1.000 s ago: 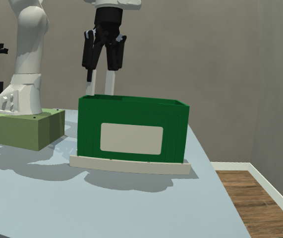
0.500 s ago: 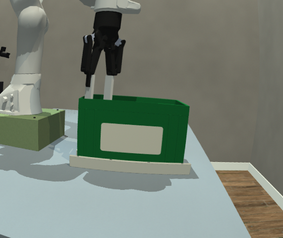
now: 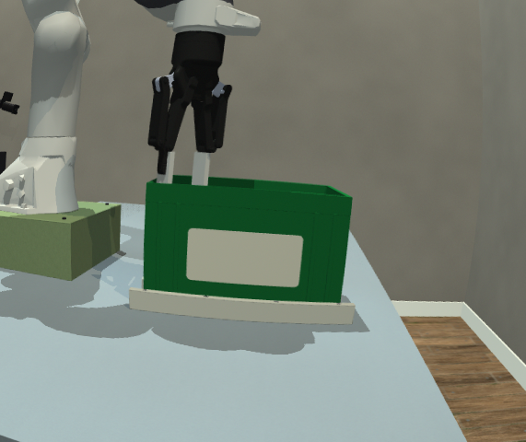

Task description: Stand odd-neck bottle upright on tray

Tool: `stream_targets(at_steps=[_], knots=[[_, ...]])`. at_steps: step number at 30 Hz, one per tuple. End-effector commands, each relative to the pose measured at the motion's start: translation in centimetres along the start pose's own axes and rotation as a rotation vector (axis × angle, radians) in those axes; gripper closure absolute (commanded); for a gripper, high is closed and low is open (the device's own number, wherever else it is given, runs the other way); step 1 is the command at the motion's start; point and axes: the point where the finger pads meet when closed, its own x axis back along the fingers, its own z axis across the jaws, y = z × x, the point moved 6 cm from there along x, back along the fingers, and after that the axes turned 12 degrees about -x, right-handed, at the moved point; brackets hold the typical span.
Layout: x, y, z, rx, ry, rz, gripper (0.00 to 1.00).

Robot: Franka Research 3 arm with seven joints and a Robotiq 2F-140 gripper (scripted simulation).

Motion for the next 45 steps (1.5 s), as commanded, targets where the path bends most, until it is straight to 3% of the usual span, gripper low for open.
stream_targets(at_steps=[1, 45], knots=[[-0.16, -0.2, -0.24, 0.012, -0.008, 0.009, 0.56], [-1.04, -0.21, -0.25, 0.012, -0.008, 0.009, 0.56]])
